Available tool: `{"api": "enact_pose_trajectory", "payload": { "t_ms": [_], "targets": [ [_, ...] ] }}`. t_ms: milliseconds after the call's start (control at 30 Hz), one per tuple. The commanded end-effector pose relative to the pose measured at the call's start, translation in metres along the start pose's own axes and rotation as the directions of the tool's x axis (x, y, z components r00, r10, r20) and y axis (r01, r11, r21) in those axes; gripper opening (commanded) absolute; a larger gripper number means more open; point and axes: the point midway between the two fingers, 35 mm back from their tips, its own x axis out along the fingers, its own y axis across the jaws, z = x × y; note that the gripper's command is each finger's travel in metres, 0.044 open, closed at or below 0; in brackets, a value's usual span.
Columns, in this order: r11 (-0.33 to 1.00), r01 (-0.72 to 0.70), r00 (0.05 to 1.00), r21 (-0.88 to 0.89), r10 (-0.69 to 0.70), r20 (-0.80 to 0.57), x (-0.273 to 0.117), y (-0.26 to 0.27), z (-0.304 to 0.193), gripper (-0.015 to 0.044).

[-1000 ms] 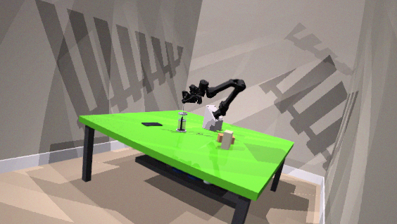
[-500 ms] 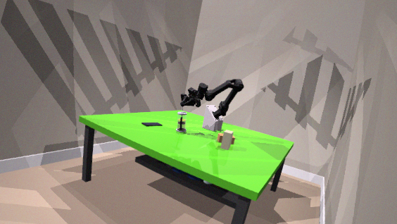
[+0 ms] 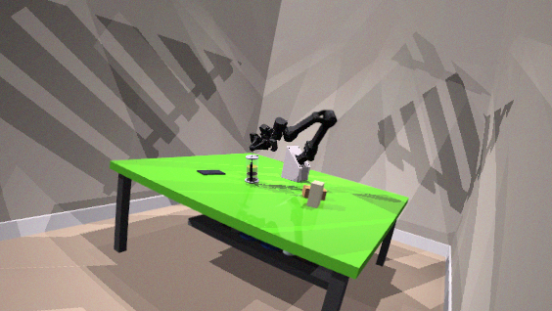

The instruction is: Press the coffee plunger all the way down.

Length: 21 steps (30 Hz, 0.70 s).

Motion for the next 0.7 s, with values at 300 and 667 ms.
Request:
{"api": "enact_pose_trajectory", "payload": {
  "t_ms": [300, 667],
  "targets": [
    [1.0, -0.005, 0.998, 0.026, 0.007, -0.054, 0.0082, -0.0001, -0.0155, 0.0114],
    [1.0, -0.006, 0.999, 0.026, 0.007, -0.054, 0.0098, -0.0008, -0.0144, 0.0114]
  ]
}}
